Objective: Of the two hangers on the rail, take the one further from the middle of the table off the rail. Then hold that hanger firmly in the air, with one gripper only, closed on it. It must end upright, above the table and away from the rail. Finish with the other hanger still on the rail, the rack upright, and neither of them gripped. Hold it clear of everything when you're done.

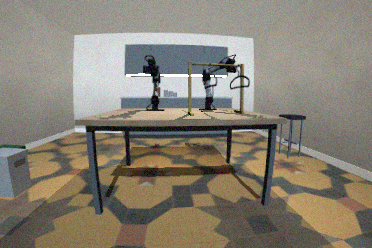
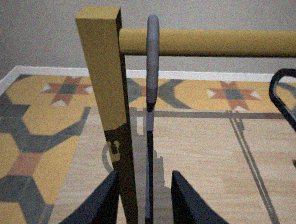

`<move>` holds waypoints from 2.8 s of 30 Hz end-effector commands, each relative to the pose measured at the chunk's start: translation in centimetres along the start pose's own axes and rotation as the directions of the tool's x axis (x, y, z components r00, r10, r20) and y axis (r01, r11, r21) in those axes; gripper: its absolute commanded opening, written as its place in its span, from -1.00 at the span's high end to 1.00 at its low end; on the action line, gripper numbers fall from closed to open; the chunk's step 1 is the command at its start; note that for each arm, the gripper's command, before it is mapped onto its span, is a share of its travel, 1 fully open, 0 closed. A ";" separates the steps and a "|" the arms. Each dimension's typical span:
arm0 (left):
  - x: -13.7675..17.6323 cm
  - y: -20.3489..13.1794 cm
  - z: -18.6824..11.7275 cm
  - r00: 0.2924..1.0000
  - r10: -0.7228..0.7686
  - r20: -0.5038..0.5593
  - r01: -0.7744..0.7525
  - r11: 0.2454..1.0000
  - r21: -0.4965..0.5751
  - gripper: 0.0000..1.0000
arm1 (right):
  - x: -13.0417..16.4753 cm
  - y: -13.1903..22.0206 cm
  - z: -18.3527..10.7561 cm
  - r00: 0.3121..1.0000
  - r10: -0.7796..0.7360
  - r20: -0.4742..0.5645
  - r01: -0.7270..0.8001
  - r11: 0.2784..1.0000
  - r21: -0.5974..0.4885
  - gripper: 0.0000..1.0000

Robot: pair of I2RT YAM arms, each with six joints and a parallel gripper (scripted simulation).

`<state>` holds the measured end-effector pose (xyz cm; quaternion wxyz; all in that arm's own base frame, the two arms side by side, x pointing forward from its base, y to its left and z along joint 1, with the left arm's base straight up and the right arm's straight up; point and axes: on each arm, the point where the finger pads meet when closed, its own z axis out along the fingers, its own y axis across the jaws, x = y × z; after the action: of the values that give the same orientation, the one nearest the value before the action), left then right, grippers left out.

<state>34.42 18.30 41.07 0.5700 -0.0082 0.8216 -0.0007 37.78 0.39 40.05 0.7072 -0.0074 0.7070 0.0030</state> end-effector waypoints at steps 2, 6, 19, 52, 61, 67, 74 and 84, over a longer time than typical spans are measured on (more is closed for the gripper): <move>-0.8 -0.5 0.1 1.000 0.029 0.006 -0.029 1.000 0.010 0.39 | -0.7 0.0 -0.2 1.000 -0.002 0.019 0.002 1.000 0.002 -1.00; -0.8 -0.2 1.1 1.000 0.021 0.012 -0.021 1.000 0.004 0.39 | -0.7 0.0 -0.2 1.000 -0.002 0.019 0.002 1.000 0.002 -1.00; -0.1 -0.2 3.7 1.000 0.009 -0.001 -0.009 1.000 0.008 0.39 | -0.7 0.0 -0.2 1.000 -0.002 0.019 0.002 1.000 0.002 -1.00; -1.4 -0.3 9.0 0.999 0.025 0.027 -0.025 1.000 0.002 0.39 | -0.7 0.0 -0.2 1.000 -0.002 0.019 0.002 1.000 0.002 -1.00; -1.4 -0.3 10.7 0.999 0.025 0.027 -0.025 1.000 0.002 0.39 | -0.7 0.0 -0.2 1.000 -0.002 0.019 0.002 1.000 0.002 -1.00; -2.2 -0.6 9.6 0.998 0.034 0.047 -0.033 0.999 -0.007 0.39 | -0.7 0.0 -0.2 1.000 -0.002 0.019 0.002 1.000 0.002 -1.00; -2.1 -0.6 9.7 0.999 0.031 0.042 -0.030 1.000 -0.006 0.39 | -0.7 0.0 -0.2 1.000 -0.002 0.019 0.002 1.000 0.002 -1.00; -2.0 -0.7 9.7 0.999 0.029 0.041 -0.029 1.000 -0.002 0.39 | -0.7 0.0 -0.2 1.000 -0.002 0.019 0.002 1.000 0.002 -1.00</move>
<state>44.61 17.83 36.91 0.5652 0.0018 0.8250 -0.0056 37.78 0.39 40.05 0.7072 -0.0074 0.7070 0.0030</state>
